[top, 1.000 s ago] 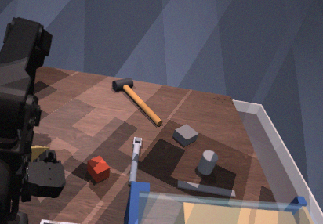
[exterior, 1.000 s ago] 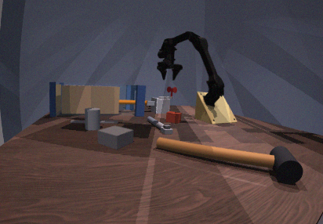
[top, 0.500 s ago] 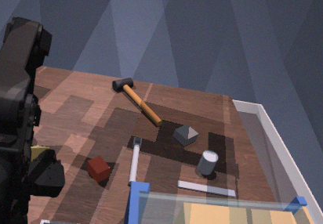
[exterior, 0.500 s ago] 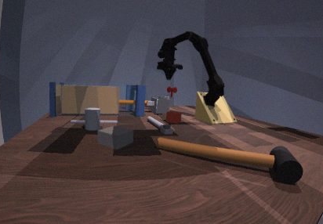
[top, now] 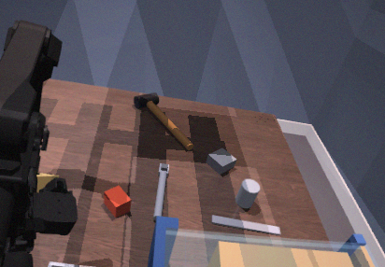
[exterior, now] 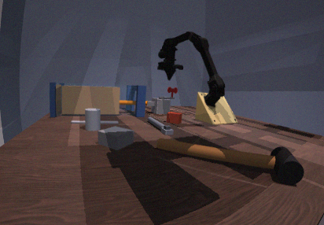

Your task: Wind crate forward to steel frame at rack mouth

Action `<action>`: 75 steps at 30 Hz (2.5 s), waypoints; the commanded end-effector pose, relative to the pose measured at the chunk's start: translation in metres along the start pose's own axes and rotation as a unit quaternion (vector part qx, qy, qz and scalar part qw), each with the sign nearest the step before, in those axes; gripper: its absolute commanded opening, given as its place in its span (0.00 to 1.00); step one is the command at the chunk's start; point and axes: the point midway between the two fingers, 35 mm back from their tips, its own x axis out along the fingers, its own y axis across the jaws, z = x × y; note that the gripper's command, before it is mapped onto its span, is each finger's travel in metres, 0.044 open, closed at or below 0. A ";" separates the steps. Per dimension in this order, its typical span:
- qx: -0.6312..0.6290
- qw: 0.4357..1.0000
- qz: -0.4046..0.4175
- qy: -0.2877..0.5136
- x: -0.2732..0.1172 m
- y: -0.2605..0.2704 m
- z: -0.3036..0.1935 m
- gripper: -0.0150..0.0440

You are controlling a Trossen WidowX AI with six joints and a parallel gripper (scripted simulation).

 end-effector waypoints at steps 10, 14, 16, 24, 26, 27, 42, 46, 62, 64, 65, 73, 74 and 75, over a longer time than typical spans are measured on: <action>0.000 1.000 -0.001 0.000 0.000 0.000 0.000 0.25; 0.000 1.000 -0.001 0.000 0.000 0.000 0.000 0.25; 0.000 1.000 -0.001 0.000 0.000 0.000 0.000 0.25; 0.000 1.000 -0.001 0.000 0.000 0.000 0.000 0.25; 0.000 1.000 -0.001 0.000 0.000 0.000 0.000 0.25; 0.000 1.000 -0.001 0.000 0.000 0.000 0.000 0.25; 0.368 0.924 -0.095 -0.051 0.007 -0.004 -0.022 0.65; 0.543 0.824 -0.128 -0.103 0.011 -0.002 -0.032 0.83; 0.674 0.707 -0.142 -0.158 0.014 0.000 -0.041 1.00; 0.674 0.707 -0.142 -0.158 0.014 0.000 -0.041 1.00; 0.674 0.707 -0.142 -0.158 0.014 0.000 -0.041 1.00; 0.674 0.707 -0.142 -0.158 0.016 0.000 -0.041 1.00; 0.674 0.707 -0.142 -0.158 0.018 0.000 -0.041 1.00; 0.674 0.707 -0.142 -0.158 0.019 0.000 -0.041 1.00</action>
